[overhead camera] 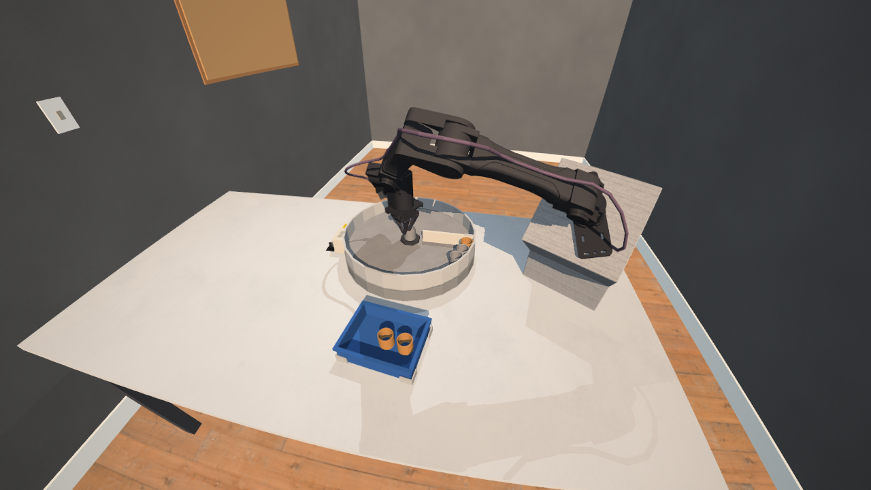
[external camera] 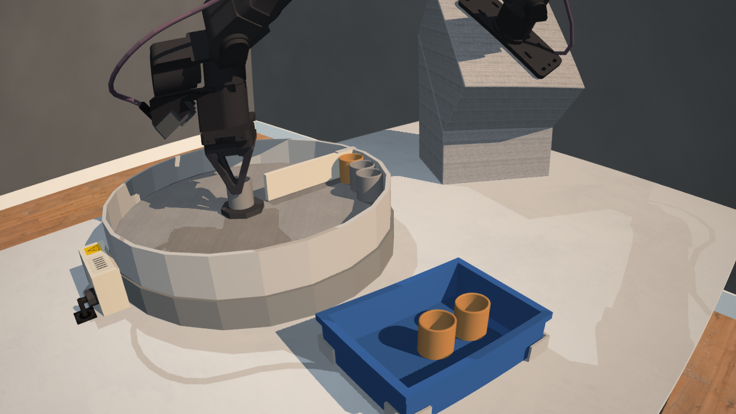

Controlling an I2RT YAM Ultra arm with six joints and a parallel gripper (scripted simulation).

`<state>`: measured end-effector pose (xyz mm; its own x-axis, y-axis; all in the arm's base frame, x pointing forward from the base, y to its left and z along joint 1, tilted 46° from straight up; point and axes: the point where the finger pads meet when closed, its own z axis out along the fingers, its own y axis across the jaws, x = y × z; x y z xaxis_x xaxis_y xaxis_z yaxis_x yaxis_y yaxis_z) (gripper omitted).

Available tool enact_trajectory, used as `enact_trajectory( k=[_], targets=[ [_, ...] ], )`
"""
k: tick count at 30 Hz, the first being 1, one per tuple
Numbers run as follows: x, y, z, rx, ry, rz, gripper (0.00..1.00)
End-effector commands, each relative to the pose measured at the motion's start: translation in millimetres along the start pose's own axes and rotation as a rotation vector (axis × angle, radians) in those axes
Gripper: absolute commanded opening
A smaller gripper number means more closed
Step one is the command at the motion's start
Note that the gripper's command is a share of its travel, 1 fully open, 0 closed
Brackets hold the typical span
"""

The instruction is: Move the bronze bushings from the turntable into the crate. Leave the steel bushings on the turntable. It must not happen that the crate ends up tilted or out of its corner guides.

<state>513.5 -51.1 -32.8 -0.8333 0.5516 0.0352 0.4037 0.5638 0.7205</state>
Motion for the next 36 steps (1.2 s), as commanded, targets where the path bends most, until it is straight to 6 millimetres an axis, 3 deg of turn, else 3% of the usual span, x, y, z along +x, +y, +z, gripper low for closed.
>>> enact_trajectory(
  k=[1,15,23,28,36],
  targets=[
    [-6.2,-1.9,-19.9,-0.004,-0.028,0.011,0.16],
    [-6.5,-1.5,-20.9,-0.005,-0.029,0.009,0.16],
    [-13.3,6.6,-56.3,-0.016,-0.048,-0.013,0.16],
    [-12.9,6.4,-63.4,-0.016,-0.048,-0.014,0.16],
    [-11.2,-1.5,-57.7,-0.008,-0.036,0.001,0.16]
  ],
)
